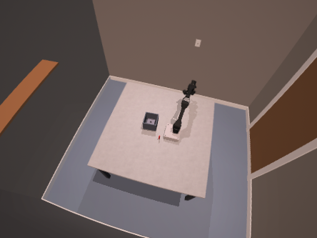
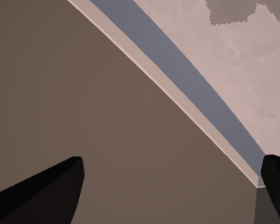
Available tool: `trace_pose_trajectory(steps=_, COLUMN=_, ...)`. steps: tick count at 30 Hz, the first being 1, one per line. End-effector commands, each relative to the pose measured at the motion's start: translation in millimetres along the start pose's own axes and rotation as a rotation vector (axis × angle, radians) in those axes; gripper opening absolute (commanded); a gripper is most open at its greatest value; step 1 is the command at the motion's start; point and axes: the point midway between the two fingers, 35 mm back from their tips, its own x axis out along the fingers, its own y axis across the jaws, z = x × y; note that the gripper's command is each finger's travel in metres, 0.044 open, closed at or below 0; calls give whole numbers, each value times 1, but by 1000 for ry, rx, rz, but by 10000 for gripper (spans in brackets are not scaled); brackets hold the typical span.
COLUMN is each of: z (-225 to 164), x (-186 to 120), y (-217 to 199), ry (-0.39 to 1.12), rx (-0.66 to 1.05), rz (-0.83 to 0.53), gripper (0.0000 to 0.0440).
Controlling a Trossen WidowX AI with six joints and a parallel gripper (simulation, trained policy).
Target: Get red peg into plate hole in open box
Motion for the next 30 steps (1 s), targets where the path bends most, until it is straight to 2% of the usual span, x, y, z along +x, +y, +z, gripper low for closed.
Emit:
trace_pose_trajectory(steps=1, z=-4, x=-1, y=-3, ry=1, rx=-9, rz=-6, gripper=421)
trace_pose_trajectory(steps=2, z=-10, x=-1, y=-8, ry=2, rx=-19, rz=-14, gripper=439)
trace_pose_trajectory(steps=12, z=-108, x=-25, y=-75, ry=123, rx=-174, rz=-46, gripper=440)
trace_pose_trajectory(steps=20, z=-182, x=-66, y=-144, ry=238, rx=-313, rz=-59, gripper=440)
trace_pose_trajectory(steps=30, z=-240, x=-127, y=-233, ry=376, rx=-461, rz=-88, gripper=440)
